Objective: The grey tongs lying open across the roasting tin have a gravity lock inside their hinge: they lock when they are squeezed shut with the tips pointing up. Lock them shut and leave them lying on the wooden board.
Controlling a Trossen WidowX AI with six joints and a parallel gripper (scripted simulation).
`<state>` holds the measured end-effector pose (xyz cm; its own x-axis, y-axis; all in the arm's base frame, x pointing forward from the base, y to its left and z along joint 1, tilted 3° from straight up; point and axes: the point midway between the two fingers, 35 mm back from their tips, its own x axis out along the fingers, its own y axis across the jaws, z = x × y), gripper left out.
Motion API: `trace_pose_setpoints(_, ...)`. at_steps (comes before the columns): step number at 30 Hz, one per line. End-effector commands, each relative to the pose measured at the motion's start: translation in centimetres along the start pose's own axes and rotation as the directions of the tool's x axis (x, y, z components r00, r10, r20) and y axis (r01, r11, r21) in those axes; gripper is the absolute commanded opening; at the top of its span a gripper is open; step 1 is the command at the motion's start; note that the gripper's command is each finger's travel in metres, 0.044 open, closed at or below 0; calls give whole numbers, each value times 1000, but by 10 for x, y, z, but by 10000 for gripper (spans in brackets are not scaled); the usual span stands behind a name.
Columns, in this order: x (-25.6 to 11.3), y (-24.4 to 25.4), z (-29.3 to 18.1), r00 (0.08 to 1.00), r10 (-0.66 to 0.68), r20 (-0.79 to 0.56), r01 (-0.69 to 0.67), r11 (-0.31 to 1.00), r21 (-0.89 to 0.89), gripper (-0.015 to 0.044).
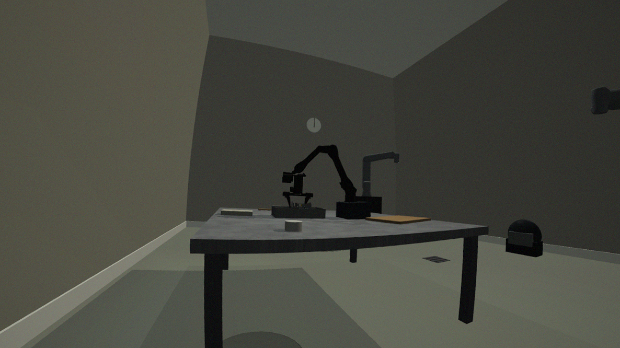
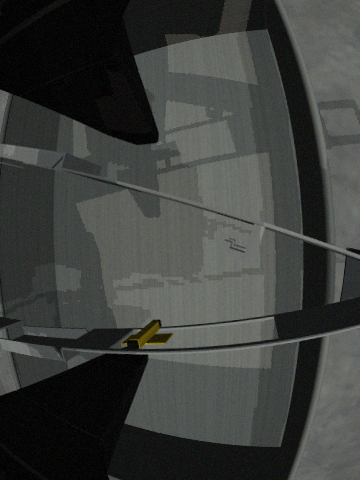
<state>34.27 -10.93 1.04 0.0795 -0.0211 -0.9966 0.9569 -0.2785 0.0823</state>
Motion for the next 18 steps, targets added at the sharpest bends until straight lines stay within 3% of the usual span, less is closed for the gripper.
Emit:
trace_pose_setpoints(1, 9, -2, 0, 1000, -3, -2, 3, 1000, 5, 440)
trace_pose_setpoints(13, 24, -5, 0, 1000, -4, -2, 4, 1000, 5, 440)
trace_pose_setpoints(18, 20, -3, 0, 1000, -2, 0, 2, 1000, 0, 328)
